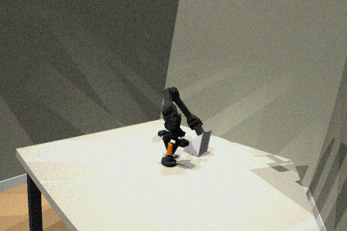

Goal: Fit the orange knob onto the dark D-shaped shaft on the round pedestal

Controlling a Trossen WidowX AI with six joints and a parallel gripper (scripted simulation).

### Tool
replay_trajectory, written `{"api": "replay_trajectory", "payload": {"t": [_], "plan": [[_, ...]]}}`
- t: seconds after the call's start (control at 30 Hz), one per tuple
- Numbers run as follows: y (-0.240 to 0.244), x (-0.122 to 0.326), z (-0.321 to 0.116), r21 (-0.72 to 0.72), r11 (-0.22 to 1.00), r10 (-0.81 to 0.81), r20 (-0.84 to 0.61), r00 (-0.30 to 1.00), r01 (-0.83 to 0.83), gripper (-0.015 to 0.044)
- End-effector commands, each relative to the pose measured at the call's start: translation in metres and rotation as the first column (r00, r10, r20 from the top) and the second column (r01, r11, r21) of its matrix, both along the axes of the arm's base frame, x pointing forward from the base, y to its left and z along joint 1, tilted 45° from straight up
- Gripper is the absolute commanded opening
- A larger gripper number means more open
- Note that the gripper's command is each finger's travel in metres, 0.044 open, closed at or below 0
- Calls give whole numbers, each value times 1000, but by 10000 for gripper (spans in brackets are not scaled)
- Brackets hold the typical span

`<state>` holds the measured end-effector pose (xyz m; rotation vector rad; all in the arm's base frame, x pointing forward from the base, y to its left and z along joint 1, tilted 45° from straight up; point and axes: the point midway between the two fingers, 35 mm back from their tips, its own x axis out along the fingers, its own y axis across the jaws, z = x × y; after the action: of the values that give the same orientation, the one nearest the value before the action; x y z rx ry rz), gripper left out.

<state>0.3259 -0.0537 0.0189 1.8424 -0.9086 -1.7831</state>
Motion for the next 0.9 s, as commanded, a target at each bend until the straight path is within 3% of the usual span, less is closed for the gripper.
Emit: {"api": "replay_trajectory", "payload": {"t": [0.0, 0.33, 0.57, 0.87], "plan": [[0, 0, -1, 0, 1000, 7, -1, 1000, -7, 0], [3, 1, 3, 0, 1000, 7, -1, 1000, -7, 0], [4, 2, 3, 17, 989, 148, -139, 979, -147, 0], [3, 1, 1, 19, 988, 156, -146, 977, -155, 0]]}}
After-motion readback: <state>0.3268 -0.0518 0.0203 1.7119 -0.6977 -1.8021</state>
